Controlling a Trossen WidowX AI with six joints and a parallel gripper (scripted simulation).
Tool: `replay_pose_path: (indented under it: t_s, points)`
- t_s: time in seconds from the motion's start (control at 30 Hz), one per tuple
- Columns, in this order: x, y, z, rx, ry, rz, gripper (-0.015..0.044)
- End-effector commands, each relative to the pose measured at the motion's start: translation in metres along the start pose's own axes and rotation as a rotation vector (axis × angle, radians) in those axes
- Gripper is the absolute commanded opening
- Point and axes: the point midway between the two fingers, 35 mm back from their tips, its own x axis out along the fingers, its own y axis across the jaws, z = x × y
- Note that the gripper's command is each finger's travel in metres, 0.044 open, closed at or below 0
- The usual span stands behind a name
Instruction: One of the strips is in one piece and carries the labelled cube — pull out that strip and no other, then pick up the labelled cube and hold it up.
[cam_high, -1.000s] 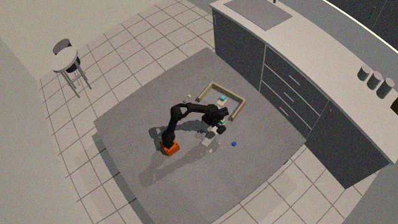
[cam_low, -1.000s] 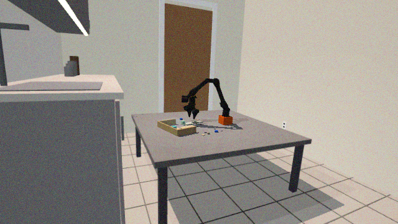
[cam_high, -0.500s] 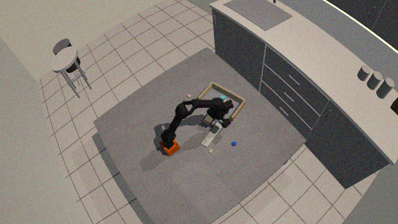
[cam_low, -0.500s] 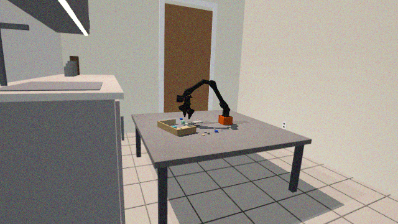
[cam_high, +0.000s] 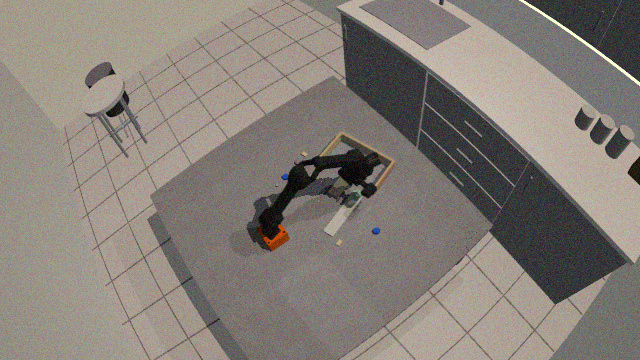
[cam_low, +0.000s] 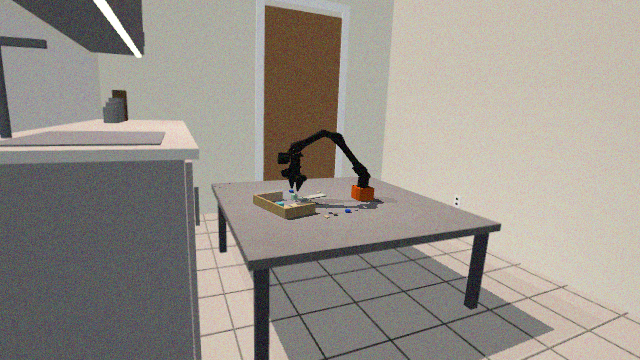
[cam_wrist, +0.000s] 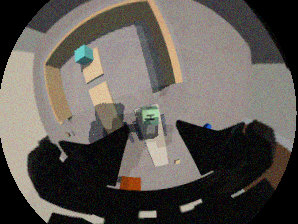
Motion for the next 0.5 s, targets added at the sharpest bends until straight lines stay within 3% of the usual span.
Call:
replay_pose_path:
  t_s: [0.0,0.07,0.47]
  points:
    - [0.005,0.0,0.002,0.004,-0.001,0.002,0.0282]
    - [0.008,0.0,0.002,0.004,-0.001,0.002,0.025]
    - [0.028,0.0,0.002,0.004,-0.001,0.002,0.025]
